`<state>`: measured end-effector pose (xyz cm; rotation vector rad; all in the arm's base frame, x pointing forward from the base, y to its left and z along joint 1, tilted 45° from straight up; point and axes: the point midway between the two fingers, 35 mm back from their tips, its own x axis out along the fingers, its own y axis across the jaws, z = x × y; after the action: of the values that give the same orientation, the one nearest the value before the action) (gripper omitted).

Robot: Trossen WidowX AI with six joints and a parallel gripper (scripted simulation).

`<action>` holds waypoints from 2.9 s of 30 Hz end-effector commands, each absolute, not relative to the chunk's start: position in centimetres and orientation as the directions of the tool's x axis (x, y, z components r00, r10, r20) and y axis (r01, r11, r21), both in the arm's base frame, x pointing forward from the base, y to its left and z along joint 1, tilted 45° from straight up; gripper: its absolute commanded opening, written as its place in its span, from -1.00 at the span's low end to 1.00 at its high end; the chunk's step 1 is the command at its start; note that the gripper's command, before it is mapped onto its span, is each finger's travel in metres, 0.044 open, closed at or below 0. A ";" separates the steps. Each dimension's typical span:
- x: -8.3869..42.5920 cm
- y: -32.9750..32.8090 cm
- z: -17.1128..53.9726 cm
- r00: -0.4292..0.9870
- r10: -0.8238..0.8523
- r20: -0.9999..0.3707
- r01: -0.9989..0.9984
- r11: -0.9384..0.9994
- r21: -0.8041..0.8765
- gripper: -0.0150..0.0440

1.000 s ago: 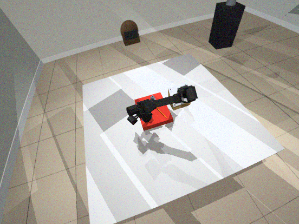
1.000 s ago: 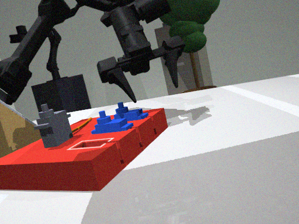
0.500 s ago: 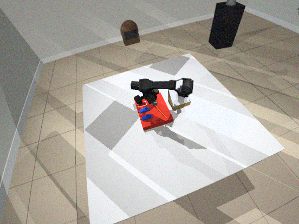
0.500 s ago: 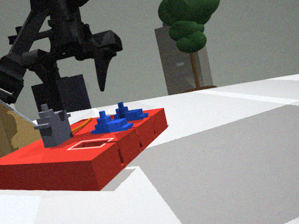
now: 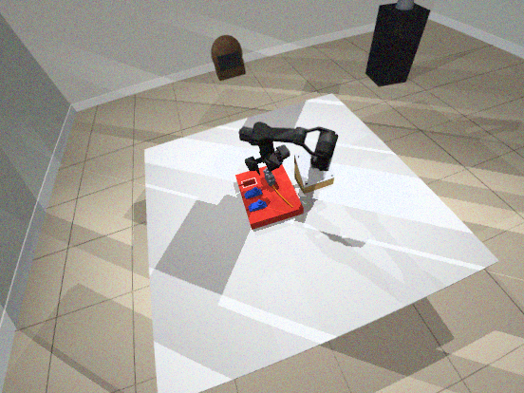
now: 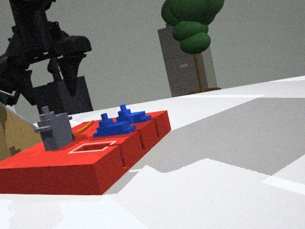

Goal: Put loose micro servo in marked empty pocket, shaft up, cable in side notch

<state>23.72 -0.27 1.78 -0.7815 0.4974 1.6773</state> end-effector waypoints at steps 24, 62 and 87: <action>22.9 2.5 -0.8 -0.128 0.689 -0.714 -0.965 -0.252 -0.069 0.64; 23.8 -0.3 0.6 -0.128 0.687 -0.715 -0.965 -0.252 -0.069 -0.49; 24.1 -2.6 -1.7 -0.127 0.686 -0.717 -0.973 0.053 0.224 -0.49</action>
<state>24.12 -2.55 -1.63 -0.5163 0.7592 1.5491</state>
